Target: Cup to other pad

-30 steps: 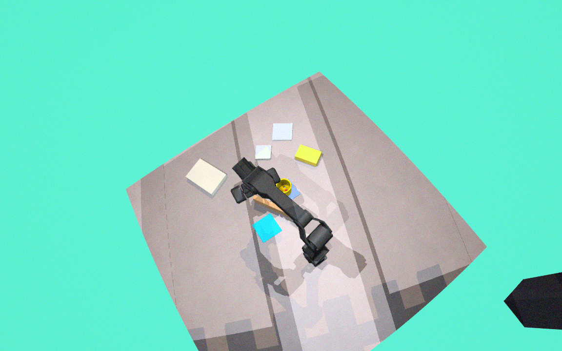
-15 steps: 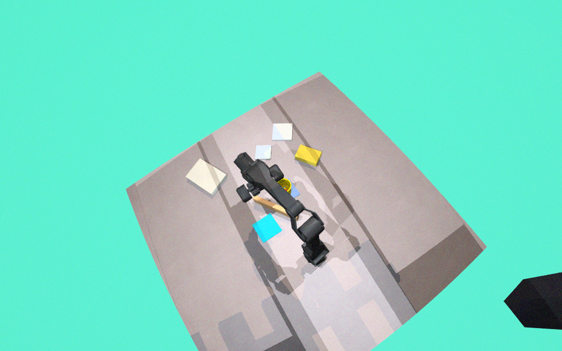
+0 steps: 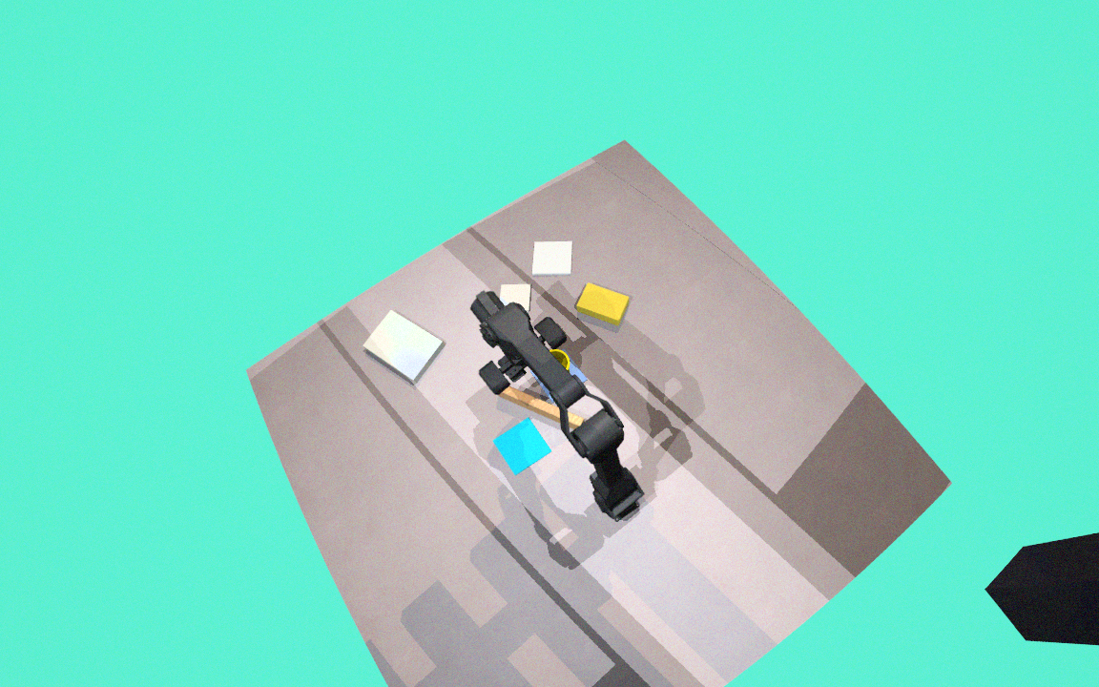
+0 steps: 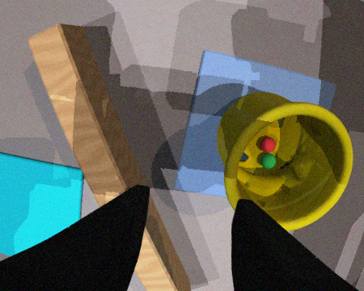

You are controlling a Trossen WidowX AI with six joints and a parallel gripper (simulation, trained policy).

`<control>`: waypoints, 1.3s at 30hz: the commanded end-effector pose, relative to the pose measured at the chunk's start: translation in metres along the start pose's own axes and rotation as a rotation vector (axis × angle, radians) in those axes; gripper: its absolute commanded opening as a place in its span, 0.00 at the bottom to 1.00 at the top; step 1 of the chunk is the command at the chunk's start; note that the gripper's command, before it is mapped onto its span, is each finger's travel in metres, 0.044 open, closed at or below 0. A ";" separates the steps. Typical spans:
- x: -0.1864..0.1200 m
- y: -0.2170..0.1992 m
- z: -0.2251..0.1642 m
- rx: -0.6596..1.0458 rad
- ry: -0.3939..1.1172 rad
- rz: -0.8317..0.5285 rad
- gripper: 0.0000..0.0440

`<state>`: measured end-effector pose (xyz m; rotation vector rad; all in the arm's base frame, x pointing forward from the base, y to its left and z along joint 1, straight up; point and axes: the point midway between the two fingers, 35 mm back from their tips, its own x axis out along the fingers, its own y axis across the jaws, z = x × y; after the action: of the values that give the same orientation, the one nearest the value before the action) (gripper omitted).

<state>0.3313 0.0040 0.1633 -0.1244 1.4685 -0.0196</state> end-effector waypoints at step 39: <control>0.104 -0.022 -0.033 -0.376 0.205 0.046 0.00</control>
<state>0.3132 -0.0304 0.0564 -0.3847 1.6635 0.2535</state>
